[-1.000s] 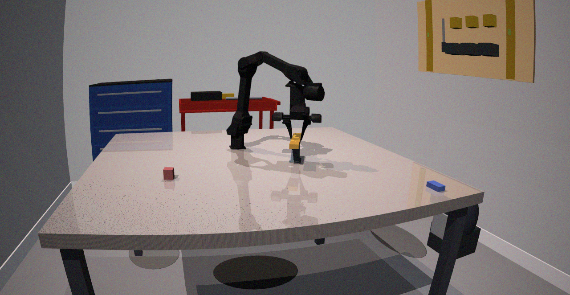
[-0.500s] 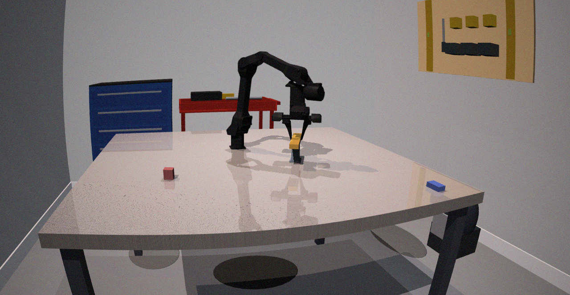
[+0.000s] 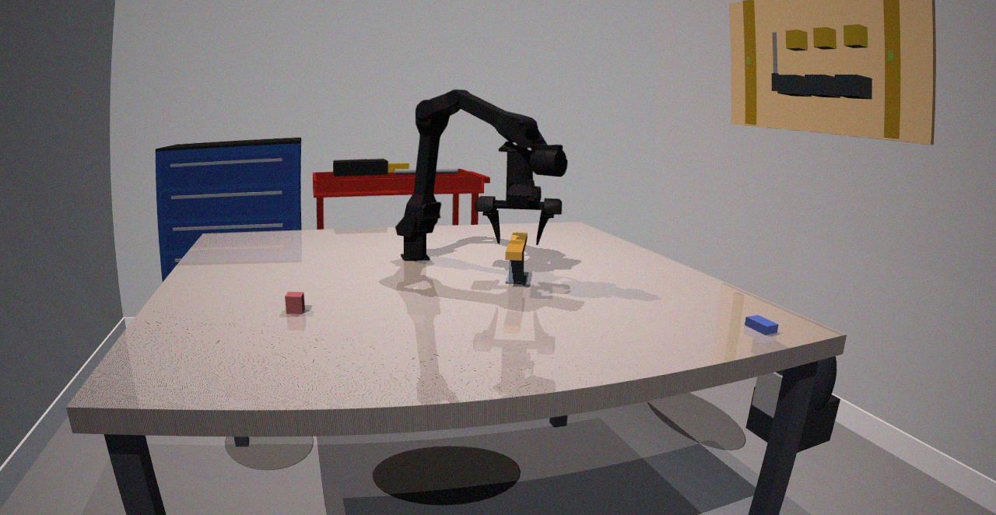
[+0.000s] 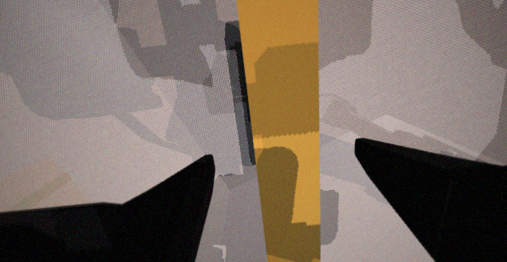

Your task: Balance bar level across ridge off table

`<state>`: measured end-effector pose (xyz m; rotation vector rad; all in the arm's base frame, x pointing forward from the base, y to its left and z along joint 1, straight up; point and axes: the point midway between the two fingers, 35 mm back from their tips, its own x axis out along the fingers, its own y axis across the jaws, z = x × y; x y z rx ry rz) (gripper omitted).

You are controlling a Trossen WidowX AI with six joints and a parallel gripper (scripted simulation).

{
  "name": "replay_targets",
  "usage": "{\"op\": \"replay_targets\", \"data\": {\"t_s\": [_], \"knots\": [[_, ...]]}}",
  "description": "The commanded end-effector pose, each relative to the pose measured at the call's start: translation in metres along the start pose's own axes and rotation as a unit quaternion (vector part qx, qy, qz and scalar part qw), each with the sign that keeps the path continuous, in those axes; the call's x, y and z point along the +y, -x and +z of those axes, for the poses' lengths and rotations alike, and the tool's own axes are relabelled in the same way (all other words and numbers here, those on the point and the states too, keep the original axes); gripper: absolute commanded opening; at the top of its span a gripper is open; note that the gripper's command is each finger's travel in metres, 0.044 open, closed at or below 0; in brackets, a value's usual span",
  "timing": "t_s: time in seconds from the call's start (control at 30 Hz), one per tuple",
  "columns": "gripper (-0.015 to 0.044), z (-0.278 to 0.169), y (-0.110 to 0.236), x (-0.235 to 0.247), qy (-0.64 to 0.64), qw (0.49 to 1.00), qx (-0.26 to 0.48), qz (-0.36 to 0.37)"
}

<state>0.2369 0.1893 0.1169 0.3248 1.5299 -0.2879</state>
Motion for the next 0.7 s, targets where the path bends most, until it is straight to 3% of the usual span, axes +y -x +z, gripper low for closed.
{"op": "replay_targets", "data": {"t_s": [0.0,0.33,0.67], "knots": [[0.0440,0.000,0.002,0.000,0.000,1.000,0.000,0.000],[0.0440,0.000,0.098,0.000,0.000,1.000,-0.002,0.003],[0.0440,0.000,0.100,0.000,0.000,1.000,-0.002,0.003]]}}
